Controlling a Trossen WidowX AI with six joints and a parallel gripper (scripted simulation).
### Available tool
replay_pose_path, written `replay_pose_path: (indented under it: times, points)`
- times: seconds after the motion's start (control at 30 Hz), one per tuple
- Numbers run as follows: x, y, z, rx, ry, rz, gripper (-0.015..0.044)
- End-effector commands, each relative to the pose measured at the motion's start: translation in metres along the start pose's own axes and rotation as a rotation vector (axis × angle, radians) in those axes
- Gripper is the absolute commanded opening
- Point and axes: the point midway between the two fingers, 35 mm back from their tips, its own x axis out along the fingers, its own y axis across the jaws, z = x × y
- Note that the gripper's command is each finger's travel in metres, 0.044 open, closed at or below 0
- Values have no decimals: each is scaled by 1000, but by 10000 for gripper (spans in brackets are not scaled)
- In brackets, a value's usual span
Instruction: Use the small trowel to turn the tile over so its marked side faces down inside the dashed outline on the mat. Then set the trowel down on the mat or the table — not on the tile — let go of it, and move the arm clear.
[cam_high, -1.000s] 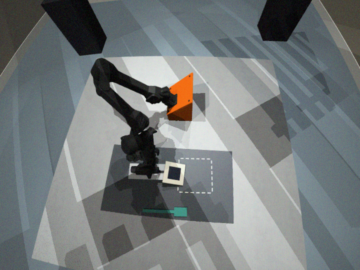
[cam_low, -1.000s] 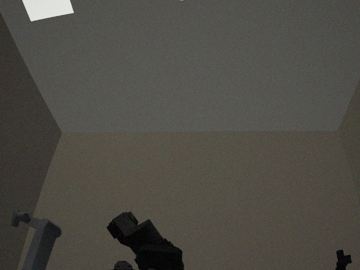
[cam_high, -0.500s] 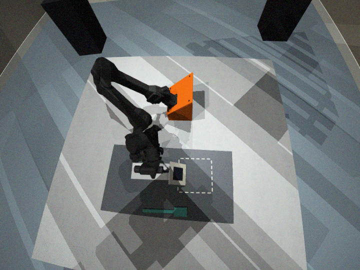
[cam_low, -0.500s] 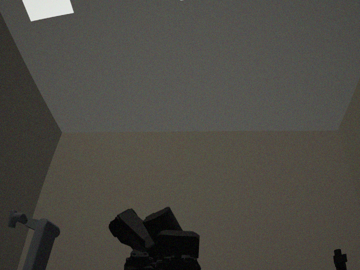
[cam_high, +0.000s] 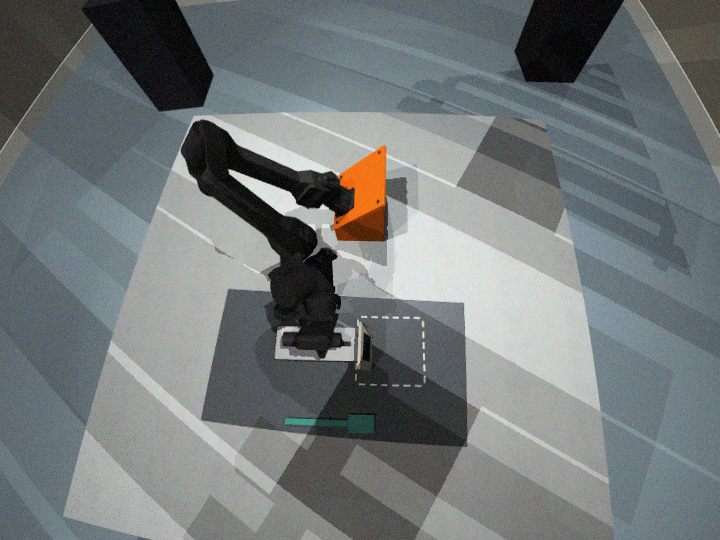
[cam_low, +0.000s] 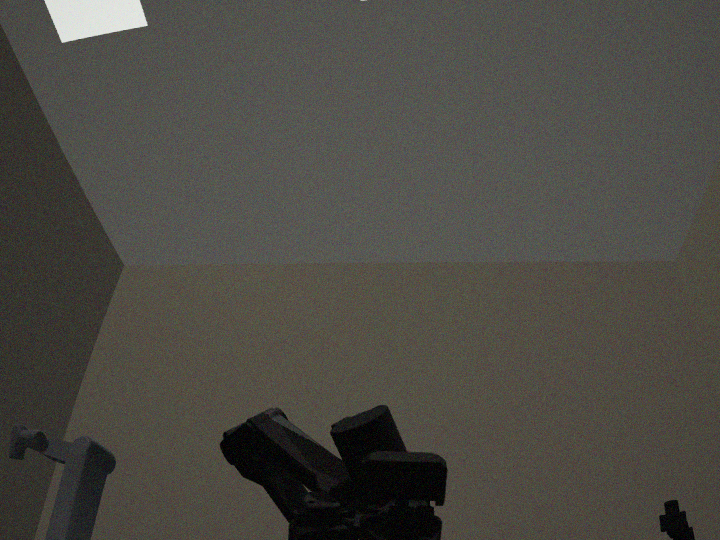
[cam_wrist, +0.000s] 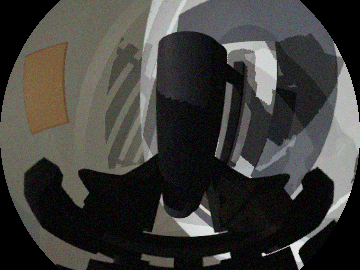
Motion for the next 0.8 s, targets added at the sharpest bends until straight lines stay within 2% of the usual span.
replay_pose_path:
  times: [0.0, 0.37, 0.77]
  points:
    - [0, 5, -9, 10, -1, 14, 0]
    - [2, 3, -20, 10, -1, 14, 0]
    - [-14, 22, 29, 9, -1, 13, 0]
